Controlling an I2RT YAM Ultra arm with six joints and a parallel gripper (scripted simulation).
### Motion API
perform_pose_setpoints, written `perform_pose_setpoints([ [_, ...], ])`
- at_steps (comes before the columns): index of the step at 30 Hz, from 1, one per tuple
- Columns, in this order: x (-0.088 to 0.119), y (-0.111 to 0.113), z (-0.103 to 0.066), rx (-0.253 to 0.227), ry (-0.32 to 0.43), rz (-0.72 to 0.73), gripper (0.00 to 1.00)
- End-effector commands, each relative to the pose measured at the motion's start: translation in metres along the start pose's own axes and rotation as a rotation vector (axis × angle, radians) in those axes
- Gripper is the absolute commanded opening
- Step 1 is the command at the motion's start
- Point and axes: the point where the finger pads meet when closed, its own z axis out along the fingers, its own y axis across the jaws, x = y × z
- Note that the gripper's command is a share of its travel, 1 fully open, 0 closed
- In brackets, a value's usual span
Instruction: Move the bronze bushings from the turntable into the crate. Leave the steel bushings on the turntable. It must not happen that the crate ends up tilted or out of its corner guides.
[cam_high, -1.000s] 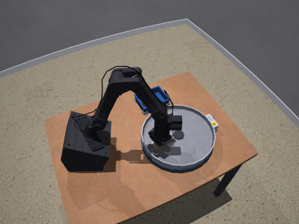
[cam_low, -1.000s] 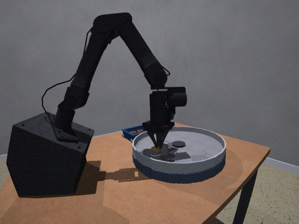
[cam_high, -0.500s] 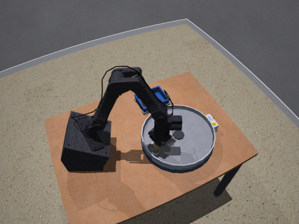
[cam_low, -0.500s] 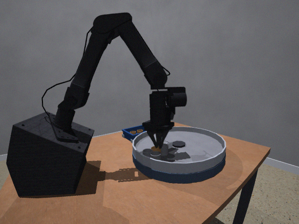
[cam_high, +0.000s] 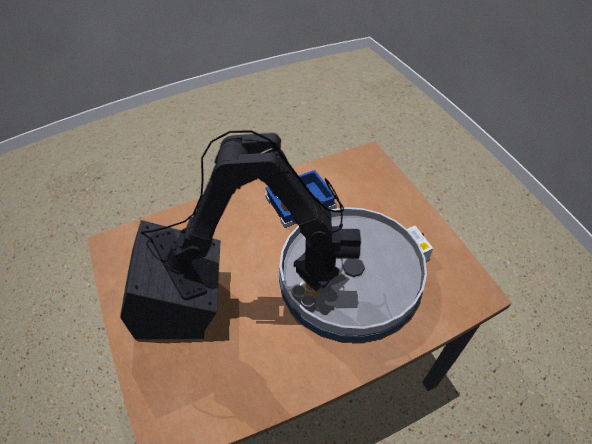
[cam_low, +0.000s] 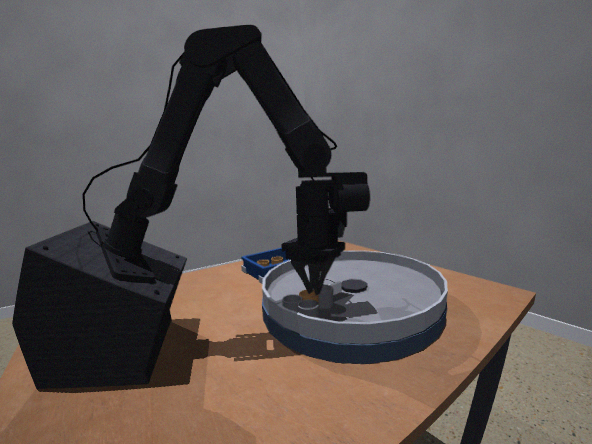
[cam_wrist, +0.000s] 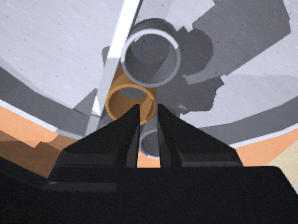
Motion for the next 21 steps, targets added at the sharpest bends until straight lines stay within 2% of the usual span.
perform_pose_setpoints([
  [1, -0.0124, -0.0099, -0.0134, 0.029, -0.040, 0.005, 0.15],
  [21, -0.0128, -0.0105, -0.0129, 0.025, -0.036, 0.005, 0.15],
])
